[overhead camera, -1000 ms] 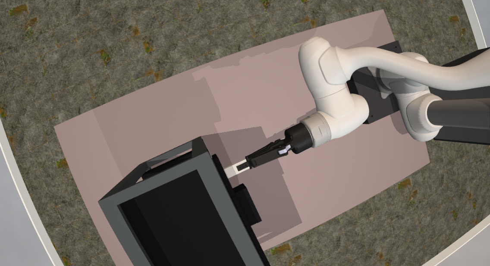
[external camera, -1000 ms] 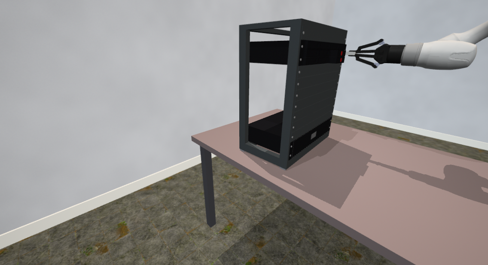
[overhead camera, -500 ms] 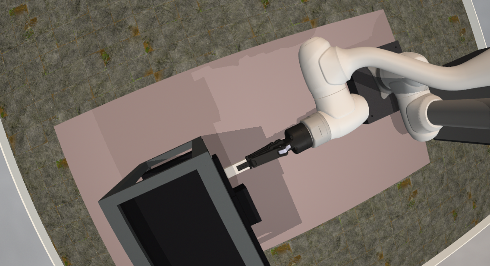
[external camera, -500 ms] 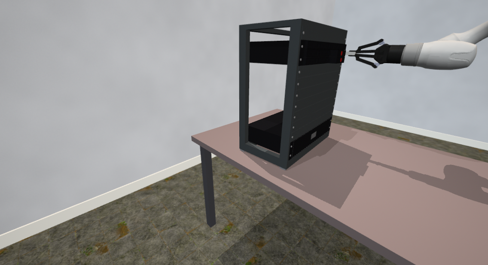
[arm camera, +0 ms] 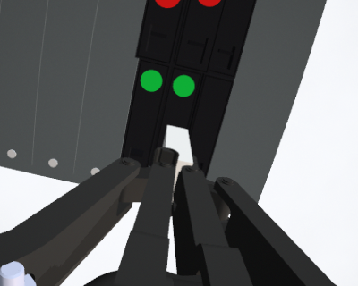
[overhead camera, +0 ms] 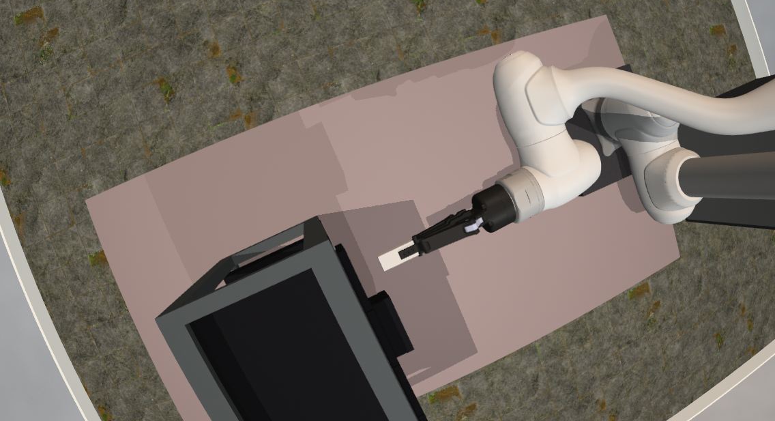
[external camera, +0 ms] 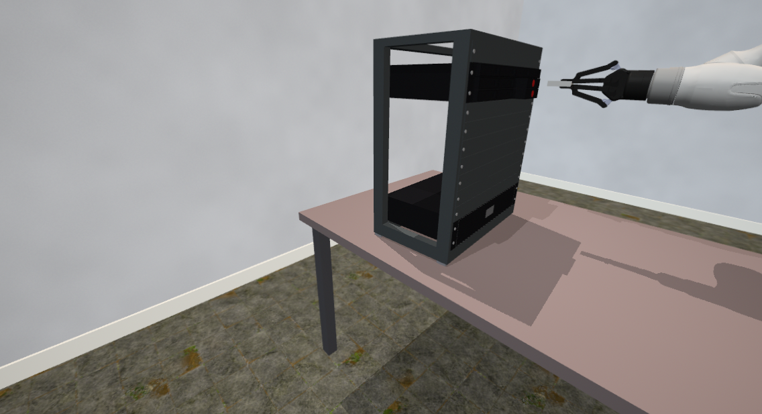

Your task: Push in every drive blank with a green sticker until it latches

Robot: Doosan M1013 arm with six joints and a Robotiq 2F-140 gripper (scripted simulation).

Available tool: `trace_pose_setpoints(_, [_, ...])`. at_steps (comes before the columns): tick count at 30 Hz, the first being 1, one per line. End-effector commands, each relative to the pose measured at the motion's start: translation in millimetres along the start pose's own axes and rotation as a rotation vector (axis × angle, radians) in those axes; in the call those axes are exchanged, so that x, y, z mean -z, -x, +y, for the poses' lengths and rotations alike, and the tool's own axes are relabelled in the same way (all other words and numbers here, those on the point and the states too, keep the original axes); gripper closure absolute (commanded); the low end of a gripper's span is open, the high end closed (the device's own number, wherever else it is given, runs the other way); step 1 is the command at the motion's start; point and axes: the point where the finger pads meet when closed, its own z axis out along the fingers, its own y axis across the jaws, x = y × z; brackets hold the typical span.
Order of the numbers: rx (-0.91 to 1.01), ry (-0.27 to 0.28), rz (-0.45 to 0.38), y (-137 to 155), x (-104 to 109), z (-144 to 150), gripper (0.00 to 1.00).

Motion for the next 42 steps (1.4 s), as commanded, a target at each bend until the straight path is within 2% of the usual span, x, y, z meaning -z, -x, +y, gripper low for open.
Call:
trace_pose_setpoints(1, [0.0, 0.0, 0.0, 0.1, 21.9, 0.2, 1.0])
trace_pose_setpoints(7, [0.0, 0.0, 0.0, 0.1, 36.7, 0.2, 1.0])
trace_pose_setpoints(42, [0.0, 0.0, 0.0, 0.1, 37.0, 0.2, 1.0])
